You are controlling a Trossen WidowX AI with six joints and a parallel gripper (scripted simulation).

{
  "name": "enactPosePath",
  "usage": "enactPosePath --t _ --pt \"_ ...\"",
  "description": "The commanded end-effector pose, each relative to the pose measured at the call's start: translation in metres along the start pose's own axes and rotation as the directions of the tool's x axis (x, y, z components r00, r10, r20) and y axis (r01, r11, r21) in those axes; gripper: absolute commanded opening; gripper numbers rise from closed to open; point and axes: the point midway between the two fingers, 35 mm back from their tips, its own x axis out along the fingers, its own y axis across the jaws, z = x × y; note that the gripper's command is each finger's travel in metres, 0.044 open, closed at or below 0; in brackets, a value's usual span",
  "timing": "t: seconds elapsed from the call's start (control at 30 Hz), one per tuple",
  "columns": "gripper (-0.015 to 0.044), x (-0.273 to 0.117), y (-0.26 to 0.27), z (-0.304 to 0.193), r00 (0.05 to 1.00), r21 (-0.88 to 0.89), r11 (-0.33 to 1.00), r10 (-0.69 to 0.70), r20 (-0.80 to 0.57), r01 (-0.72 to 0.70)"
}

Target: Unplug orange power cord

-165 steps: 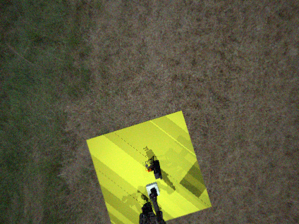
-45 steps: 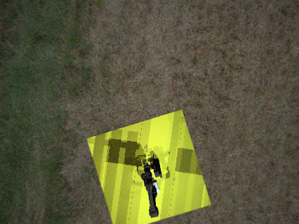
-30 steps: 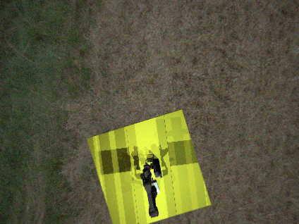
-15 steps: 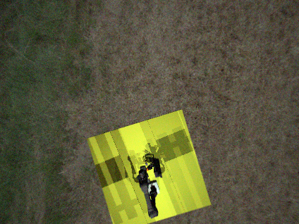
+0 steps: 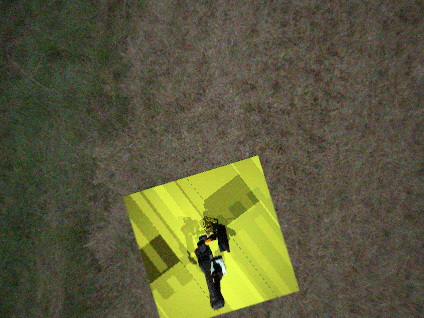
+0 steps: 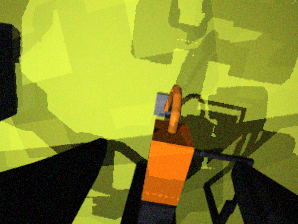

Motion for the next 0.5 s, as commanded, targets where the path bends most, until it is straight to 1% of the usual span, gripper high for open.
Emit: enactPosePath --t 0.0,0.13,0.47 --pt "0.044 -0.005 -0.002 0.021 1.0 -0.002 1.0 -0.003 0.004 0.003" --pt "0.044 -0.011 0.0 0.053 1.0 -0.002 1.0 -0.003 0.007 0.003" --pt "0.044 -0.012 0.0 0.055 1.0 -0.002 1.0 -0.003 0.007 0.003"
